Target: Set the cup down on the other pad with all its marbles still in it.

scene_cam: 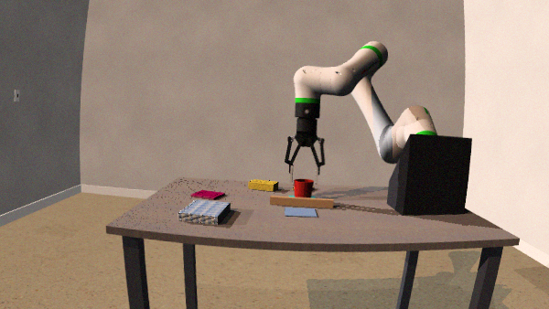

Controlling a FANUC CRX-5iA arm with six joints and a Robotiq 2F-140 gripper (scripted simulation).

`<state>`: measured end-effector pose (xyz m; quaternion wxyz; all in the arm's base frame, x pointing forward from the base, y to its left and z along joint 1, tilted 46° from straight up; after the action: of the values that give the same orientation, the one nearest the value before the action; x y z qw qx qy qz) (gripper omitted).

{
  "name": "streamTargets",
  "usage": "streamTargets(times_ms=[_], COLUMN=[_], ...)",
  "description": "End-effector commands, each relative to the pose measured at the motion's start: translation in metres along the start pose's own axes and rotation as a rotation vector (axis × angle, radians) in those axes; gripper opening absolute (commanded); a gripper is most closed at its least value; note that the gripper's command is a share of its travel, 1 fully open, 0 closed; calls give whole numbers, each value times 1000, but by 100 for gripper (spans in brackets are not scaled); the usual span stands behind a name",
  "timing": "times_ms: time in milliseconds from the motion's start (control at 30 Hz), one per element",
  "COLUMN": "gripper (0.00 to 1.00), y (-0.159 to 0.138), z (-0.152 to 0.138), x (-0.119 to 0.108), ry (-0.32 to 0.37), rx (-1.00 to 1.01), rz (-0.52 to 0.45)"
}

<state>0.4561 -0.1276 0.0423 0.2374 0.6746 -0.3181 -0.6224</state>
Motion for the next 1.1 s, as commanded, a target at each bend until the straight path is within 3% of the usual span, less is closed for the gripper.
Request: streamTargets(times_ms=[0,467,1067], gripper=[59,59,59], y=[0,0,0], z=[0,0,0], x=[-11,-39,-41], ry=[0,0,0], rx=[0,0,0], rz=[0,0,0])
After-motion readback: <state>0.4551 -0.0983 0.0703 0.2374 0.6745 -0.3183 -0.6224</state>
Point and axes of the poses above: the point where the finger pads meet when closed, its own x axis out along the fingers, its own z axis across the jaws, y = z × x, the point moved 2 cm from there along -x, back along the fingers, and after that the axes turned 1 degree about x, right-handed, at the moved point
